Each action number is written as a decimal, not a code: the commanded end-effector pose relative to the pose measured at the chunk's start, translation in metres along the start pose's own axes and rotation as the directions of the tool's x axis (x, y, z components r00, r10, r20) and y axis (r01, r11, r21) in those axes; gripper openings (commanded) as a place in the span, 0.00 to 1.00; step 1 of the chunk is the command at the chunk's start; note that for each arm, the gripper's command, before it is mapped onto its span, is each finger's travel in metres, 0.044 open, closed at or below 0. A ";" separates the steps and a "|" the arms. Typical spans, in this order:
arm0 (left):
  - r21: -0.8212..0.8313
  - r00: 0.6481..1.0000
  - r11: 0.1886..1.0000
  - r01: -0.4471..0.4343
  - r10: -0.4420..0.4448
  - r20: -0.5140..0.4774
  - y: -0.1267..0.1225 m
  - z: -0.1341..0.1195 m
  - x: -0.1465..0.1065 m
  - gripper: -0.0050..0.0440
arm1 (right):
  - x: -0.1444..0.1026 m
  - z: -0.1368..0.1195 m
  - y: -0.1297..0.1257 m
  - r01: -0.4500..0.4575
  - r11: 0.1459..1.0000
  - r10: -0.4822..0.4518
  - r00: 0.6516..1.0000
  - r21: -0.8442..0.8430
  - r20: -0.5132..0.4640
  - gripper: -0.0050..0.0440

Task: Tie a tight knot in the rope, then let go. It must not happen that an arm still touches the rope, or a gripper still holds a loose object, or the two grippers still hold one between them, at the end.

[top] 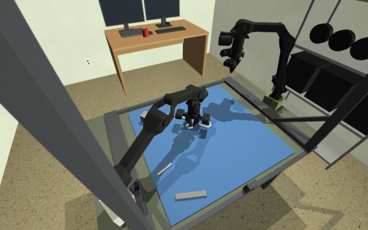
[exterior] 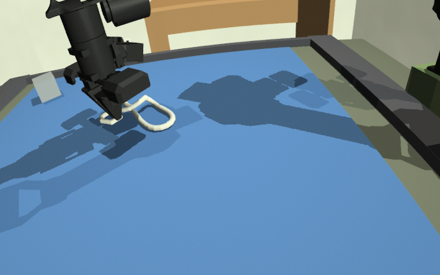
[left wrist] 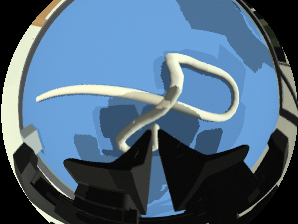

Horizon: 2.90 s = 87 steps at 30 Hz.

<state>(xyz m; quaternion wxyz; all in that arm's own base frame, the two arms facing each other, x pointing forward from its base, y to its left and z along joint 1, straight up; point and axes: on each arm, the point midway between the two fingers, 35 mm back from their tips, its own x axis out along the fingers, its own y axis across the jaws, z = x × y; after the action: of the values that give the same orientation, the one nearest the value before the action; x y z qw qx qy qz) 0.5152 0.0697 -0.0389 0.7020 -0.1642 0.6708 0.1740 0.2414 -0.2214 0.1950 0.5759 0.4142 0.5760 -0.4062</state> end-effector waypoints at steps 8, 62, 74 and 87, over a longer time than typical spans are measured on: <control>-0.149 1.000 0.989 0.011 -0.014 -0.017 -0.003 -0.006 -0.015 0.14 | -0.008 -0.001 -0.001 -0.009 1.000 0.009 1.000 -0.002 0.022 0.28; -0.149 1.000 0.989 0.011 -0.014 -0.020 -0.012 -0.059 -0.015 0.14 | -0.008 -0.001 -0.001 -0.009 1.000 0.009 1.000 -0.002 0.022 0.28; -0.149 1.000 0.989 0.011 -0.015 -0.021 -0.013 -0.071 -0.015 0.14 | -0.008 -0.001 -0.001 -0.009 1.000 0.009 1.000 -0.002 0.022 0.28; -0.149 1.000 0.989 0.011 -0.015 -0.021 -0.015 -0.082 -0.015 0.14 | -0.008 -0.001 -0.001 -0.009 1.000 0.009 1.000 -0.002 0.022 0.28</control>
<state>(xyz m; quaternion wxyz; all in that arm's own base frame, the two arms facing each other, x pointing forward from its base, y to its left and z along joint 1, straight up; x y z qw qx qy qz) 0.4479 0.0209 -0.0390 0.6731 -0.2176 0.6712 0.2216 0.2414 -0.2214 0.1950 0.5759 0.4142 0.5760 -0.4062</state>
